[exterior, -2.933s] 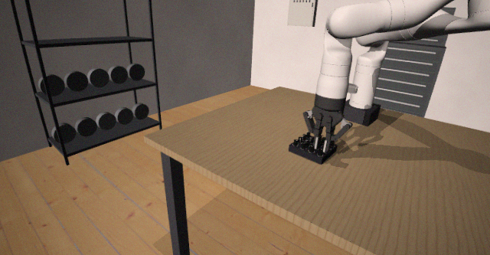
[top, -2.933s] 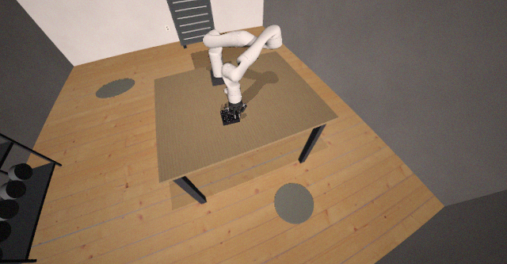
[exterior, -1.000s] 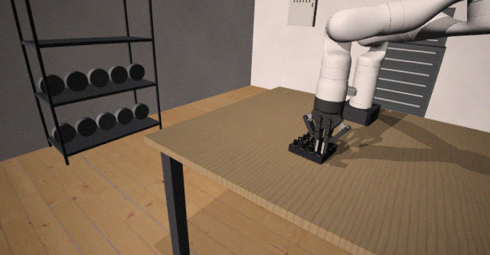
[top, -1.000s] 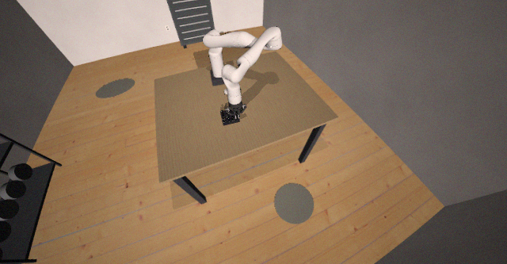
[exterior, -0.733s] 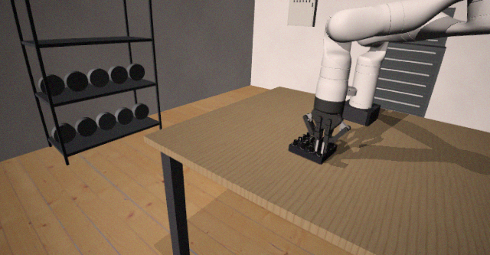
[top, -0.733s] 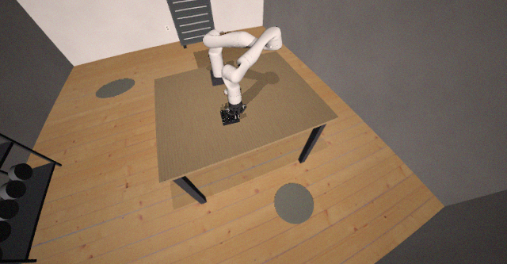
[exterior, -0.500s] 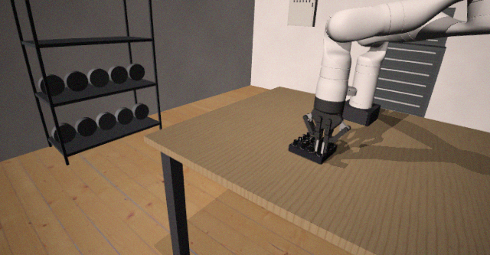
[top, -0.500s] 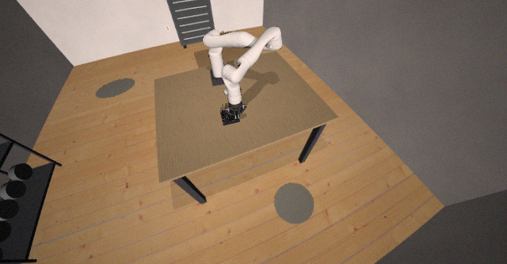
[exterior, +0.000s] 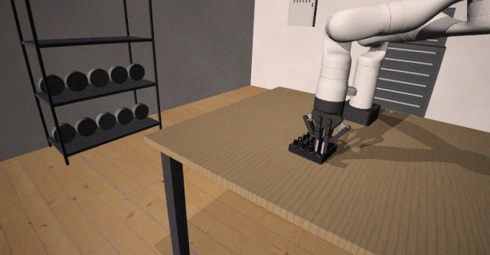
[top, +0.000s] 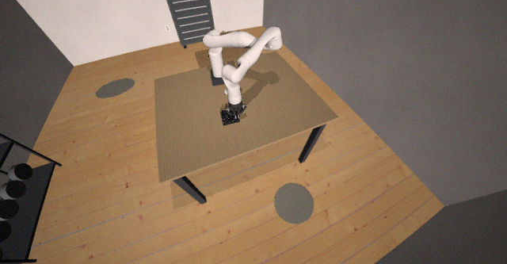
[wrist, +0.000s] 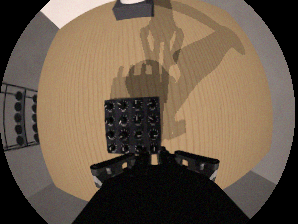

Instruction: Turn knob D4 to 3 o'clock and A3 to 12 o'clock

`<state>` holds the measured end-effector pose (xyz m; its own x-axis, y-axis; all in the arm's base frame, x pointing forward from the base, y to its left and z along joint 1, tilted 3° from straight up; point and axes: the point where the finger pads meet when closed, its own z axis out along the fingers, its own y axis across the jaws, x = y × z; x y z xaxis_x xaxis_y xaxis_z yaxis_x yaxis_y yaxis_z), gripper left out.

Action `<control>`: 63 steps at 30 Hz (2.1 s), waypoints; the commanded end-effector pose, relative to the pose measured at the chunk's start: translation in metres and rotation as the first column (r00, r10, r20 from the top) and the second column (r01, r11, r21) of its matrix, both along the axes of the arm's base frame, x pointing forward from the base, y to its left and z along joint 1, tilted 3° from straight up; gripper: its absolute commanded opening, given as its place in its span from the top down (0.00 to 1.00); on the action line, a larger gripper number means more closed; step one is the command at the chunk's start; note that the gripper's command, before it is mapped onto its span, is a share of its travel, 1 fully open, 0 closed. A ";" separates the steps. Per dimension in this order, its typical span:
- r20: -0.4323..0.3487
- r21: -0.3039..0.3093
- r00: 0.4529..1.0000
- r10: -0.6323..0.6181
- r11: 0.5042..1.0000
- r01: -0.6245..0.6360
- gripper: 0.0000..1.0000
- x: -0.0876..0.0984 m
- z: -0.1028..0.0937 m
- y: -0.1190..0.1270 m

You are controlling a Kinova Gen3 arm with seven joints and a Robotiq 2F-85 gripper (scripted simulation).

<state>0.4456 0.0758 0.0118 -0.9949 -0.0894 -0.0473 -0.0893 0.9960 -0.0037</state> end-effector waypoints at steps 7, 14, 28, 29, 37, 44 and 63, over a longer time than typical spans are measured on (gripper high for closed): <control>0.003 0.001 1.000 -0.018 1.000 0.018 0.92 0.001 -0.001 -0.001; 0.003 0.002 1.000 -0.031 1.000 0.031 0.92 0.001 -0.001 -0.001; 0.005 0.006 0.996 -0.092 0.996 0.092 0.92 0.001 -0.001 -0.001; 0.005 0.007 0.995 -0.100 0.995 0.100 0.92 0.001 -0.001 -0.001; 0.006 0.011 0.985 -0.170 0.985 0.170 0.92 0.002 -0.001 0.000; 0.005 0.014 0.974 -0.225 0.974 0.225 0.92 0.002 -0.002 0.000; -0.004 0.031 0.890 -0.456 0.889 0.456 0.92 0.002 -0.001 0.002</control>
<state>0.4459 0.0760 0.0115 -0.9407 0.3362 -0.0459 0.3357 0.9418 0.0182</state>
